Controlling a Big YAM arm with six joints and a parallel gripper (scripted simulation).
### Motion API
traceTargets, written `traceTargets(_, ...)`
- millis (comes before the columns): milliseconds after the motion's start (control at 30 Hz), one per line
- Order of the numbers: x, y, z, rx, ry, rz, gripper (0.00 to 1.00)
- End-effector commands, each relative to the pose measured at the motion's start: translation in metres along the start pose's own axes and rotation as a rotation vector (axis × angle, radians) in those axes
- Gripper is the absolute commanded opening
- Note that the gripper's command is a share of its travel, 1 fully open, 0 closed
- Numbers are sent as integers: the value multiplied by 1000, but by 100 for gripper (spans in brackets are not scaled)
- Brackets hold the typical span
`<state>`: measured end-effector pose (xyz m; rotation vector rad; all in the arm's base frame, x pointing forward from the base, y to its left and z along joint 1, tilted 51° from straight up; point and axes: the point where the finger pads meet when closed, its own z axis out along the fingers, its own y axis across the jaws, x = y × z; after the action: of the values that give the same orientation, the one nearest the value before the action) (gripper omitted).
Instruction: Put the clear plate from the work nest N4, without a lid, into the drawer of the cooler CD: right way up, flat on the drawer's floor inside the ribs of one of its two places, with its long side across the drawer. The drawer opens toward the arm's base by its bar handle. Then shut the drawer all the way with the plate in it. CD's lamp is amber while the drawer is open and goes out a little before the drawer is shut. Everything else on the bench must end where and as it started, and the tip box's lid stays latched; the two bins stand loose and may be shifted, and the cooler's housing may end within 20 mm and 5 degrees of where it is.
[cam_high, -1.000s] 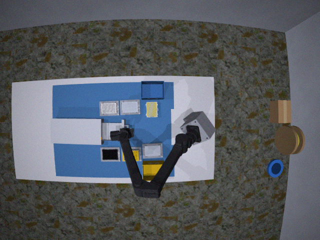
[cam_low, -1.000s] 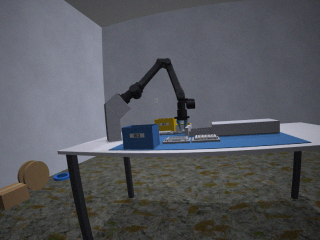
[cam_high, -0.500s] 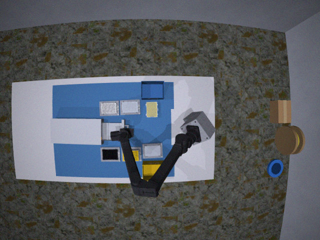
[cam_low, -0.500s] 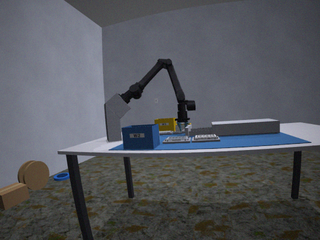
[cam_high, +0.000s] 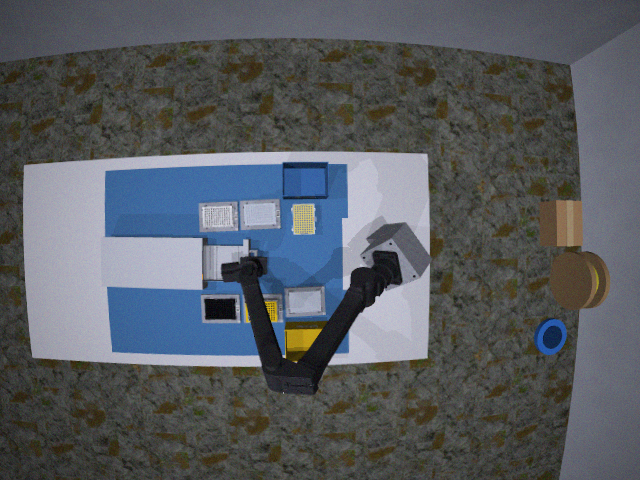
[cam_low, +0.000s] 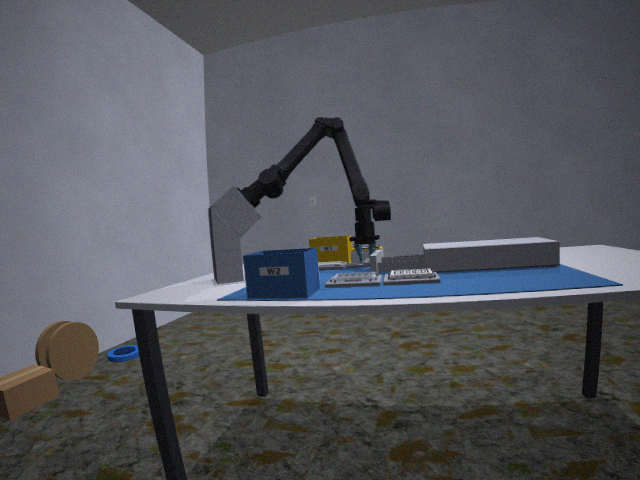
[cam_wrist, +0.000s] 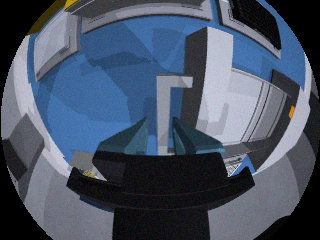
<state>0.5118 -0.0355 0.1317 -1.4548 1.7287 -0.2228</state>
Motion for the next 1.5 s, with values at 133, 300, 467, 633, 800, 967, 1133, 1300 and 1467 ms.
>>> traceTargets(133,-12,-1,-6,25,-10,-17,30)
traceTargets(300,-12,1,-6,25,-10,-16,30)
traceTargets(467,-10,5,-4,13,-9,-13,30)
traceTargets(633,-10,5,-4,13,-9,-13,30)
traceTargets(800,-10,5,-4,13,-9,-13,30)
traceTargets(967,-10,5,-4,13,-9,-13,30)
traceTargets(1133,-10,5,-4,13,-9,-13,30)
traceTargets(1300,-10,5,-4,13,-9,-13,30)
traceTargets(1467,-10,5,-4,13,-9,-13,30)
